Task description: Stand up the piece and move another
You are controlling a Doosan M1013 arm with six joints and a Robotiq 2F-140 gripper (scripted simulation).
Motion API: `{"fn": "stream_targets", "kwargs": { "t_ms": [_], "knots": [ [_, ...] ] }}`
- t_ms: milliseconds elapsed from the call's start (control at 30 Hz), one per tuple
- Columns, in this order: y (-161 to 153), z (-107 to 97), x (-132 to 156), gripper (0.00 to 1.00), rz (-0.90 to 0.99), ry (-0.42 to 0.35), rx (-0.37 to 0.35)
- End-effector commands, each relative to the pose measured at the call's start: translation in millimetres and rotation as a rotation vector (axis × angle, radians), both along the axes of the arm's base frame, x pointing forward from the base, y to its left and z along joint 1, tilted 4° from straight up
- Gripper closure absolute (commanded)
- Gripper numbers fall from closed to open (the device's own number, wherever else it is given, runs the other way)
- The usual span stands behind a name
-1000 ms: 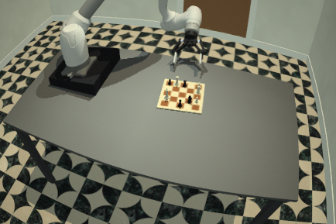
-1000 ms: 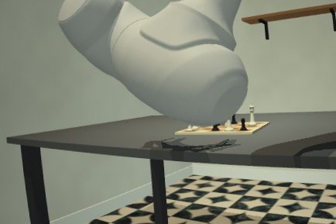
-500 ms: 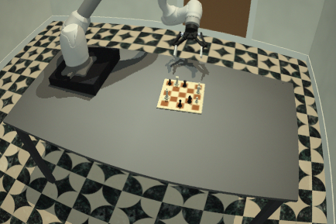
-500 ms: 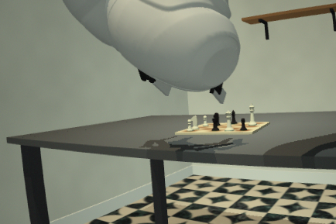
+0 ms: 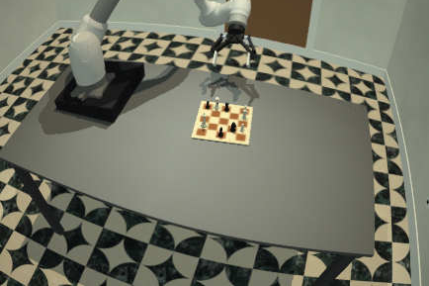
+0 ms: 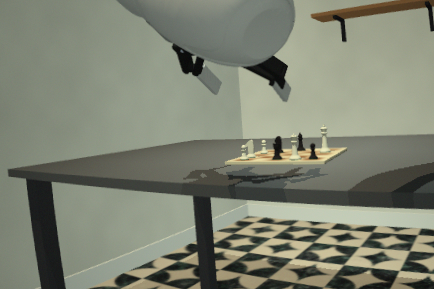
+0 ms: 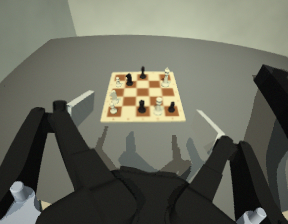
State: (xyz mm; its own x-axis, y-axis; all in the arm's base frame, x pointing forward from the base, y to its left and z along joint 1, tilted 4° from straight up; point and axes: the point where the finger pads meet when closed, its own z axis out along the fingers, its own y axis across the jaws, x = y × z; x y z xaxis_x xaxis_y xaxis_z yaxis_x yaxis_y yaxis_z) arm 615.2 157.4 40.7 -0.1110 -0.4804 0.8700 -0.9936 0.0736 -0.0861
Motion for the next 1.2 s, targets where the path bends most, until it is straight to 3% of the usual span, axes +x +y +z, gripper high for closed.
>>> {"fn": "stream_targets", "kwargs": {
  "t_ms": [0, 33, 100, 167, 200, 233, 433, 533, 600, 667, 733, 1167],
  "knots": [
    [-8.7, -3.3, -3.0, 0.00, -0.030, 0.008, 0.040],
    [-8.7, -3.3, -3.0, 0.00, -0.030, 0.008, 0.040],
    [-30.5, -11.4, -11.2, 0.00, -0.113, 0.022, 0.152],
    [-54.8, -19.9, -20.7, 0.00, -0.225, 0.017, 0.309],
    [-54.8, -19.9, -20.7, 0.00, -0.231, 0.017, 0.319],
    [-65.6, -22.7, -23.9, 0.00, -0.291, 0.002, 0.406],
    [-91.5, -18.9, -19.5, 0.00, -0.484, -0.108, 0.702],
    [-106.9, -7.9, -7.4, 0.00, -0.579, -0.208, 0.849],
    [-106.9, -7.9, -7.4, 0.00, -0.579, -0.208, 0.849],
    [-120.0, 3.4, 4.0, 0.00, -0.640, -0.291, 0.942],
    [-127.2, 9.7, 10.1, 0.00, -0.667, -0.334, 0.983],
    [-128.5, 10.8, 11.1, 0.00, -0.671, -0.342, 0.990]
  ]
}}
